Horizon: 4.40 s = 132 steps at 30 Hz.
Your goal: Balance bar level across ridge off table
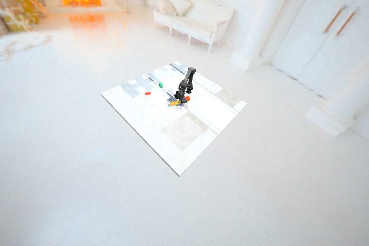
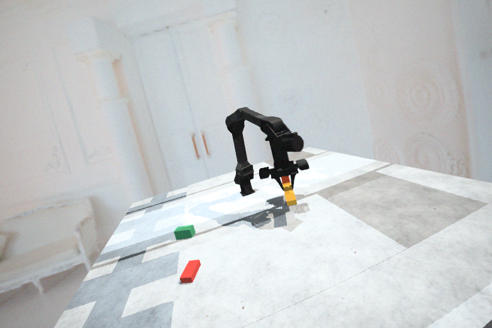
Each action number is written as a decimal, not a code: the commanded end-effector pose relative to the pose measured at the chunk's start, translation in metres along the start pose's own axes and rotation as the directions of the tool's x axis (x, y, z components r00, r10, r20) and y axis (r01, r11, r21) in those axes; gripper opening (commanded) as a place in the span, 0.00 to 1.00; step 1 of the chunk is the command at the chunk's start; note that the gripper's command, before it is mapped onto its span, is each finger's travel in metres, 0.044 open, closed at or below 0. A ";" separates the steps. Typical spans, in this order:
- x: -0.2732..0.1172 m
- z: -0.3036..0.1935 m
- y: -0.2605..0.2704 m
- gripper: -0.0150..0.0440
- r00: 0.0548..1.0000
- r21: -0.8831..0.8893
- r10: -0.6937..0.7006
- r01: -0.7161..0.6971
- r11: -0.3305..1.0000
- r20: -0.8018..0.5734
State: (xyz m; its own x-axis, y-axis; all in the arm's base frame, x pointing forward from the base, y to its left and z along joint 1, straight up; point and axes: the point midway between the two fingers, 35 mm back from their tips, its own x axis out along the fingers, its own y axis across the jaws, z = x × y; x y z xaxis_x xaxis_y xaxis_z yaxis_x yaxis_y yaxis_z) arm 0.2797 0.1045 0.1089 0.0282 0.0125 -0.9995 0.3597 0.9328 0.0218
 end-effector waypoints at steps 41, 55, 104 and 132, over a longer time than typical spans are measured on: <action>0.000 0.001 0.000 0.25 1.000 0.001 0.002 -0.002 1.000 0.002; 0.000 0.001 0.000 0.25 1.000 0.001 0.002 -0.002 1.000 0.002; 0.000 0.001 0.000 0.54 1.000 0.001 0.002 -0.002 1.000 0.002; 0.000 0.001 0.000 0.61 1.000 0.001 0.002 -0.002 1.000 0.002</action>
State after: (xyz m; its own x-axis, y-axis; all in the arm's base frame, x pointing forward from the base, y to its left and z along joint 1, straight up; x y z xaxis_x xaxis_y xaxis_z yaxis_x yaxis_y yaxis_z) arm 0.2806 0.1045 0.1088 0.0316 0.0137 -0.9994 0.3607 0.9324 0.0242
